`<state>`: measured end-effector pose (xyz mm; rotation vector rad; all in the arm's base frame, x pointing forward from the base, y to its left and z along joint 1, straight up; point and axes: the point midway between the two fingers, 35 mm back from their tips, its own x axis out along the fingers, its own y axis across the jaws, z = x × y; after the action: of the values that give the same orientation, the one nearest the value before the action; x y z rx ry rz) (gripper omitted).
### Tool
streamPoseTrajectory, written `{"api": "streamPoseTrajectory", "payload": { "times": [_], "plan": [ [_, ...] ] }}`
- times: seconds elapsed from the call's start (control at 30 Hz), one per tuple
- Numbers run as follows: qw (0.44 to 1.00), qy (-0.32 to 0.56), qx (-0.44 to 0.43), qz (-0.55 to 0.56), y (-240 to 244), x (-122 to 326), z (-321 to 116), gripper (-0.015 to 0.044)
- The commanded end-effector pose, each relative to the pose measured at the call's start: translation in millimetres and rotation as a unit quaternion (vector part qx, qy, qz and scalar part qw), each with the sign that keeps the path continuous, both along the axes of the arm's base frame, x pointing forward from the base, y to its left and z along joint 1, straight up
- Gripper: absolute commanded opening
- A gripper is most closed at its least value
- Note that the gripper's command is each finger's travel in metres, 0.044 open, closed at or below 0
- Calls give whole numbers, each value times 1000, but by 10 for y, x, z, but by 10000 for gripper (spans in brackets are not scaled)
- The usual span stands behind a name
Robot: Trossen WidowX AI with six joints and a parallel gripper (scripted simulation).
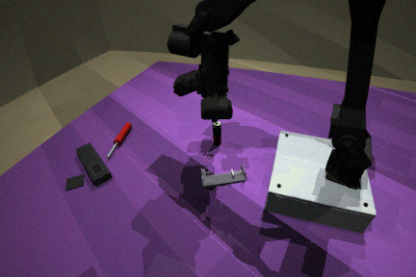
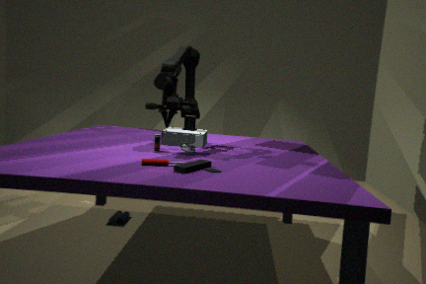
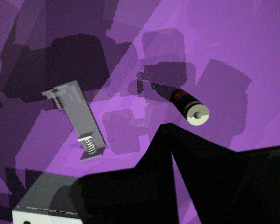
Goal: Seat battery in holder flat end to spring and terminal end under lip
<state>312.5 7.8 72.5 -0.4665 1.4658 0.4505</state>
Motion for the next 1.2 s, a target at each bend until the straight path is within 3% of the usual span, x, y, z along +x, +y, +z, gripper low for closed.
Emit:
{"api": "streamPoseTrajectory", "payload": {
  "times": [0.0,0.13,1.17],
  "plan": [
    [1000,19,2,4,7,-55,-351,0],
    [1000,19,-1,2,3,-75,-564,0],
    [1000,18,-2,2,-371,197,-552,0]
  ]
}}
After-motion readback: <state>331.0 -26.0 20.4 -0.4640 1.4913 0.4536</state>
